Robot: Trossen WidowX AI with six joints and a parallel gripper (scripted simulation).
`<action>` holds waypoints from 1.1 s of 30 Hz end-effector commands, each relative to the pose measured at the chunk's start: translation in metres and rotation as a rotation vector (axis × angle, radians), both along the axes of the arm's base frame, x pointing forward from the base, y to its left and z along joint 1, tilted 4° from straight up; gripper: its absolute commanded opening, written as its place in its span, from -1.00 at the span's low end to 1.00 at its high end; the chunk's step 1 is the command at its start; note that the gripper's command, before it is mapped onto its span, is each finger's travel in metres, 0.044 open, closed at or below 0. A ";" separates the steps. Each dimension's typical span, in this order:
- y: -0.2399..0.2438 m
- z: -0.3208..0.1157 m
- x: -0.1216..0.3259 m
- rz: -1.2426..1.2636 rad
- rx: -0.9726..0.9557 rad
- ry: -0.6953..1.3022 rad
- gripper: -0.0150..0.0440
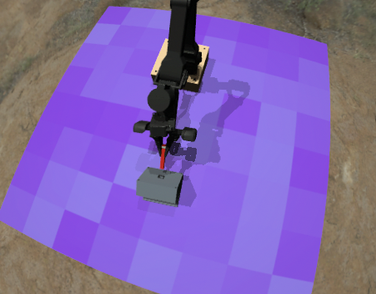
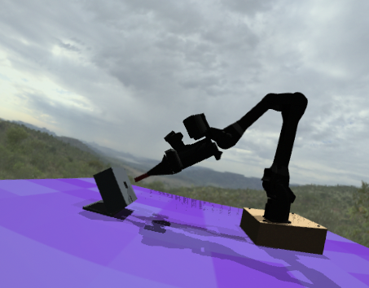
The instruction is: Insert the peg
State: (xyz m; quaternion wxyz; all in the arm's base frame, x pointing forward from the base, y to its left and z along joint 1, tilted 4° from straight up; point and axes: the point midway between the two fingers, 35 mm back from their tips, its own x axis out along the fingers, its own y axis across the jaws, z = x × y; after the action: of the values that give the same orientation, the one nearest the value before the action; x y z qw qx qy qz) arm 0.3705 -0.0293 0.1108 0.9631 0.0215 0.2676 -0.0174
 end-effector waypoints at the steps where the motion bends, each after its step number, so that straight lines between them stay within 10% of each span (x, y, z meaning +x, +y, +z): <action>1: -0.001 -0.002 0.002 0.000 -0.007 -0.003 -0.49; 33: -0.001 -0.016 0.017 0.003 -0.001 0.003 -0.49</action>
State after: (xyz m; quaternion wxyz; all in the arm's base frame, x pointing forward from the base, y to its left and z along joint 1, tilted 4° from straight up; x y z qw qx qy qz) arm 0.3883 -0.0300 0.0956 0.9631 0.0207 0.2679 -0.0163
